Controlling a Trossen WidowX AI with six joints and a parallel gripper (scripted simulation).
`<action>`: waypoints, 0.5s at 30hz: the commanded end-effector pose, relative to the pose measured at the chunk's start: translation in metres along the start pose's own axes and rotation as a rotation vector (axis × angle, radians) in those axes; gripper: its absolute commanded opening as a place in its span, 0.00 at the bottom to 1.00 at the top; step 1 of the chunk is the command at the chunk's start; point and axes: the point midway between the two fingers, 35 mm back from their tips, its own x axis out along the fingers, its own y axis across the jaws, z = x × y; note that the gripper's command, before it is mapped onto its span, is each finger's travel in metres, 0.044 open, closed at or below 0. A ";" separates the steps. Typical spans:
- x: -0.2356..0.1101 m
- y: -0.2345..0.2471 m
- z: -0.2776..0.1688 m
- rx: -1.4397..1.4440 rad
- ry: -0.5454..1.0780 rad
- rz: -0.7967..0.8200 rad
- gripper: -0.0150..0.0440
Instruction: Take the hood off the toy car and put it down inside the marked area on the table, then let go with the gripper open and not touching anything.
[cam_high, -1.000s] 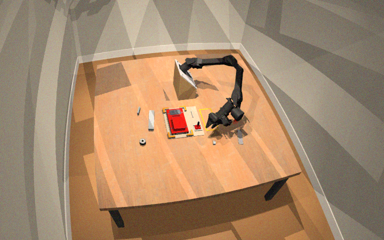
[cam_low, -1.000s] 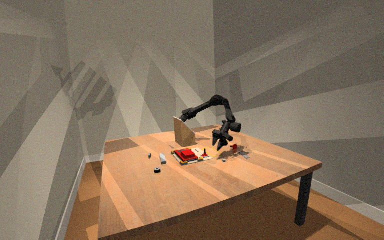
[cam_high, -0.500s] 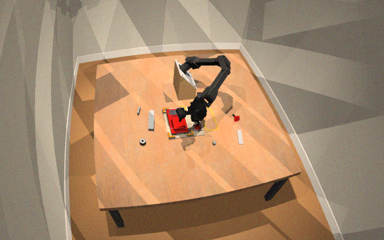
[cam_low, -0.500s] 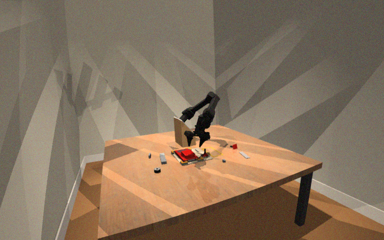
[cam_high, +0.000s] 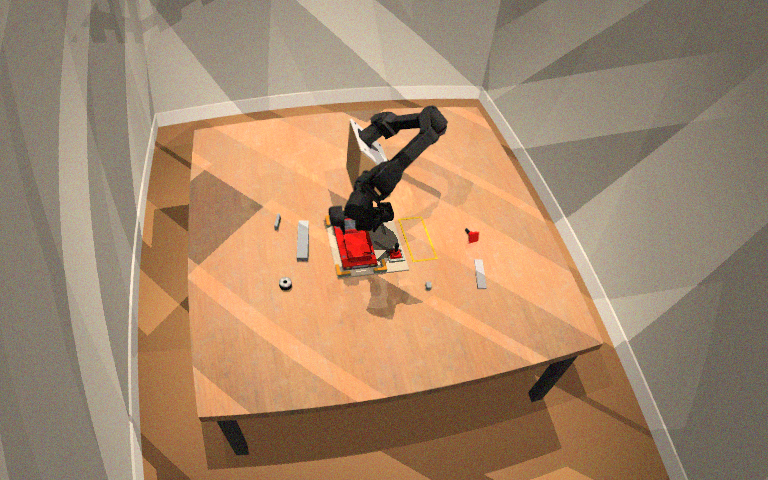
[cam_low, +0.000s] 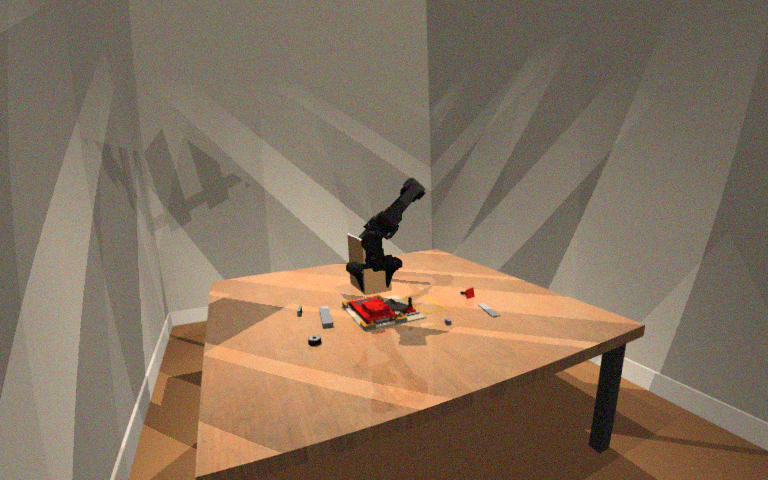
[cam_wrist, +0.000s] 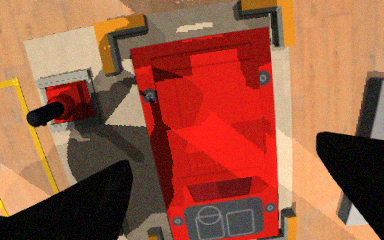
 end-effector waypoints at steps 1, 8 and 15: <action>0.003 0.000 -0.003 0.005 0.003 0.015 1.00; 0.007 0.000 -0.002 0.006 0.003 0.015 1.00; 0.012 0.000 -0.002 0.006 0.002 0.015 1.00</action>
